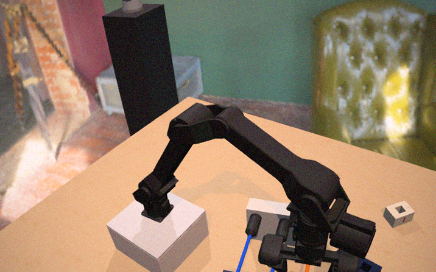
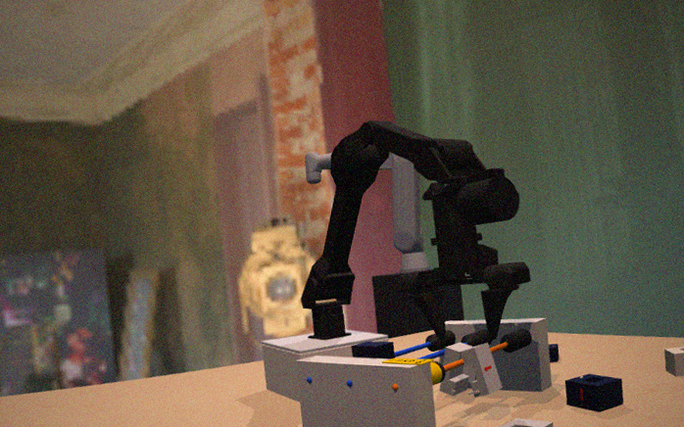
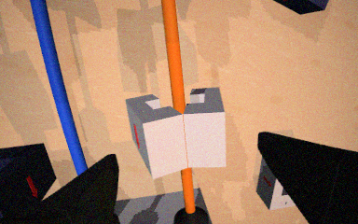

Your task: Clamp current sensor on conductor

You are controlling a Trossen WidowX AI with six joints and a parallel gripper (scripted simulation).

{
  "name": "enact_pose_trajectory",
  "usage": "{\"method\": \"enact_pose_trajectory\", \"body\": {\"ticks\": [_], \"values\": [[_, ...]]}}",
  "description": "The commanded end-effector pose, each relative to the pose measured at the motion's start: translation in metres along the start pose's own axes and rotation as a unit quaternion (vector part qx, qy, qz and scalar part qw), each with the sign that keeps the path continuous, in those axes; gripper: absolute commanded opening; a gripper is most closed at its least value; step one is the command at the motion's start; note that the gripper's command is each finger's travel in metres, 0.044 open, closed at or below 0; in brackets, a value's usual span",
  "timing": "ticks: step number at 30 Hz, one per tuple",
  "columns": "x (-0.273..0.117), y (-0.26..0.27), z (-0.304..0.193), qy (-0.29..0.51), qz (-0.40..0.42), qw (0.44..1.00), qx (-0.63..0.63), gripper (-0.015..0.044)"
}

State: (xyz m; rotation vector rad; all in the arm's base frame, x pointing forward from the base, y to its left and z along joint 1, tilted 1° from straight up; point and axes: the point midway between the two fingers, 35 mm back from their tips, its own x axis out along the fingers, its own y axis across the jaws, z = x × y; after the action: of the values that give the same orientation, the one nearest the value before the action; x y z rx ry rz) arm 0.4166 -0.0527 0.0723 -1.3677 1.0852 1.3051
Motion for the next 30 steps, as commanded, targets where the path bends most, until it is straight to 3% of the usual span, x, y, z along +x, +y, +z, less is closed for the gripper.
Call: {"method": "enact_pose_trajectory", "body": {"ticks": [1, 7, 12, 30], "values": [[-0.001, 0.000, 0.000, 0.000, 0.000, 1.000, 0.000, 0.0440], [0.002, 0.000, 0.000, 0.000, 0.000, 1.000, 0.000, 0.0440], [0.041, 0.001, -0.001, 0.003, 0.000, 1.000, -0.003, 0.0440], [0.061, 0.001, -0.002, 0.003, 0.000, 1.000, -0.003, 0.0440]]}}
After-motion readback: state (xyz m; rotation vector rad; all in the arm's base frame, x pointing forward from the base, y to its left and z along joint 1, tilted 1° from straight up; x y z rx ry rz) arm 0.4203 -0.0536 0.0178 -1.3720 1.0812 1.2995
